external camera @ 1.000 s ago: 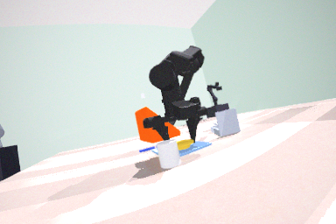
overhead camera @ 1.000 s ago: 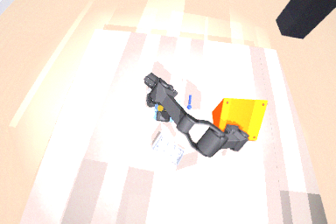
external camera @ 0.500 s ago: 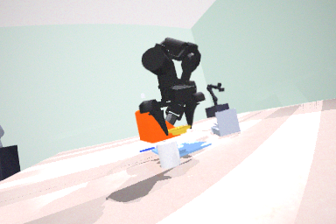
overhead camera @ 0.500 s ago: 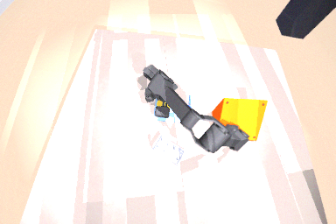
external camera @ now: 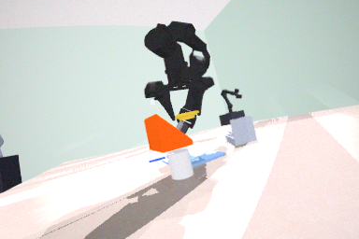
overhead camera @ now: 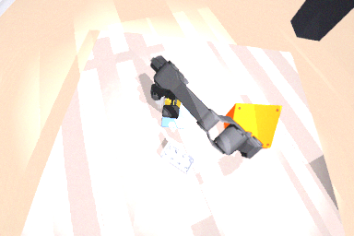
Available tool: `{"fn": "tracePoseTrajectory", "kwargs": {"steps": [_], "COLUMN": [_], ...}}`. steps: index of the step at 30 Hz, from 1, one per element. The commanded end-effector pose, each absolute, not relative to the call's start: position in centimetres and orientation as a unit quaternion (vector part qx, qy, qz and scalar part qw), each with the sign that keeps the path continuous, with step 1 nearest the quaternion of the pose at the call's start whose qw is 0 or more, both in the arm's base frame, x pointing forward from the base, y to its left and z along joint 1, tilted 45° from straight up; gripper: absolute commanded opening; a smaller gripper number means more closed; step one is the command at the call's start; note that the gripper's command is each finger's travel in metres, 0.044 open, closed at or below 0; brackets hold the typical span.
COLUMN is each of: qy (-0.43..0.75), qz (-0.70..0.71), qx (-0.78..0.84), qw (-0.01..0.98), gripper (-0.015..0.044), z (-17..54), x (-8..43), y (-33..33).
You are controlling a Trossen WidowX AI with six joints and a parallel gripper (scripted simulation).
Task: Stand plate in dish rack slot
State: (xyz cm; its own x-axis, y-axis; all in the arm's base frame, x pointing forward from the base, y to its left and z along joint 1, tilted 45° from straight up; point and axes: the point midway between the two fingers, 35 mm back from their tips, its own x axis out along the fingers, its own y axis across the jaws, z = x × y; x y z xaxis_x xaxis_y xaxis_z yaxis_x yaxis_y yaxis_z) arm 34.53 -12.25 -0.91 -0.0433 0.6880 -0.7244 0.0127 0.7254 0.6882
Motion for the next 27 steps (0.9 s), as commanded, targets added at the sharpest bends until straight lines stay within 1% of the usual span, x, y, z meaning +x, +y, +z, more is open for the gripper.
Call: {"fn": "tracePoseTrajectory", "kwargs": {"steps": [1, 11, 27], "qy": [0.673, 0.676, 0.712], "qz": [0.264, 0.256, 0.063], "qx": [0.256, 0.264, 0.419], "qw": [0.642, 0.639, 0.559], "gripper": [0.0000, 0.0000, 0.0000], "z": [0.1, 2.0, 9.5], "x": [34.7, 34.7, 32.8], "y": [-13.4, -14.5, -9.1]}}
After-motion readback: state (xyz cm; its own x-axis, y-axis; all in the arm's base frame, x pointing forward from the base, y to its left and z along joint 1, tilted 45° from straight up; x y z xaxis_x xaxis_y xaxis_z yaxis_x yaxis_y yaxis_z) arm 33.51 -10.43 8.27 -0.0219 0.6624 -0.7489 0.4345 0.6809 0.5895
